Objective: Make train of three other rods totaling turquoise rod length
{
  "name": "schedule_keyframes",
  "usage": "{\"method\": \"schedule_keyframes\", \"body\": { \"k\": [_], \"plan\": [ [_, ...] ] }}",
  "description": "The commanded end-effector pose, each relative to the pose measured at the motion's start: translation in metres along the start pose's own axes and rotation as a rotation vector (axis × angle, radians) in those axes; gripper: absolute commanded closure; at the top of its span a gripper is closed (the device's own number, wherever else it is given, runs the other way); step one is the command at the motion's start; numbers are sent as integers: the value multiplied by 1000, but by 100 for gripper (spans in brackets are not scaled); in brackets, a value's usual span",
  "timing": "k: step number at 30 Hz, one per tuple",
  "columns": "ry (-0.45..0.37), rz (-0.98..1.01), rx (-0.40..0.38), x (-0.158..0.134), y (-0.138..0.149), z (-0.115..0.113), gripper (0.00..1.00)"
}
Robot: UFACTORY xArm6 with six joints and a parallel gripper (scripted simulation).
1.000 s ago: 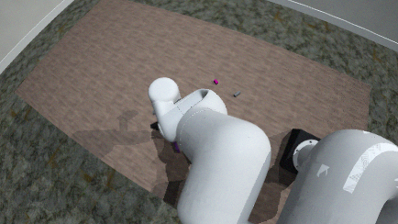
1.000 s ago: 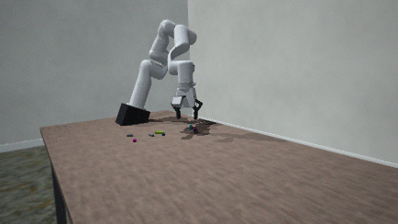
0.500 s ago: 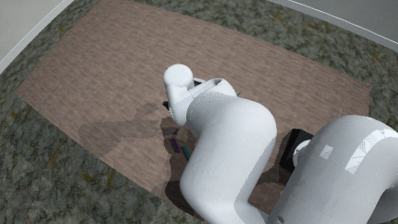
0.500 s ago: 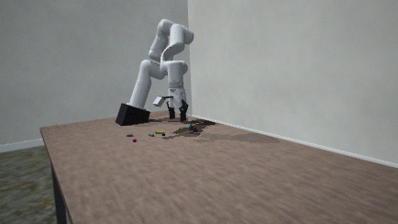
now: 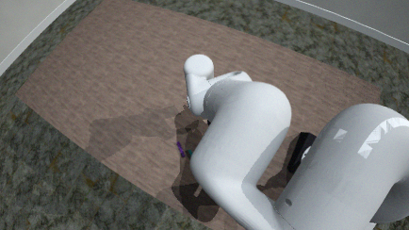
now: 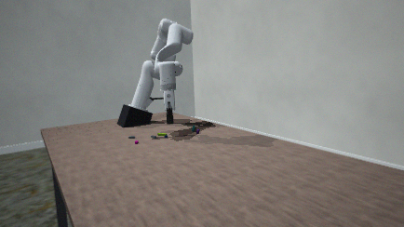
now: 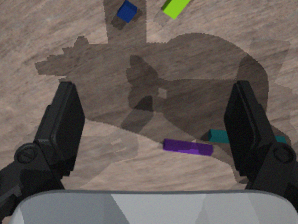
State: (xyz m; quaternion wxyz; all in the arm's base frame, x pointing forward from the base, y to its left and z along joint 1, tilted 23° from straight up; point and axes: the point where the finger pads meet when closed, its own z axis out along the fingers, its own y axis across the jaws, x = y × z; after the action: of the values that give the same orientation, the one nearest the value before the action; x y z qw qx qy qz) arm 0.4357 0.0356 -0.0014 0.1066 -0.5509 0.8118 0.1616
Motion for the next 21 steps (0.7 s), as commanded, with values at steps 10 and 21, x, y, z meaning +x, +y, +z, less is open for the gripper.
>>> {"method": "schedule_keyframes", "body": {
  "k": [10,21],
  "plan": [
    [10,495,2,42,-2,-2,0],
    [9,951,2,81,2,-2,0]
  ]
}}
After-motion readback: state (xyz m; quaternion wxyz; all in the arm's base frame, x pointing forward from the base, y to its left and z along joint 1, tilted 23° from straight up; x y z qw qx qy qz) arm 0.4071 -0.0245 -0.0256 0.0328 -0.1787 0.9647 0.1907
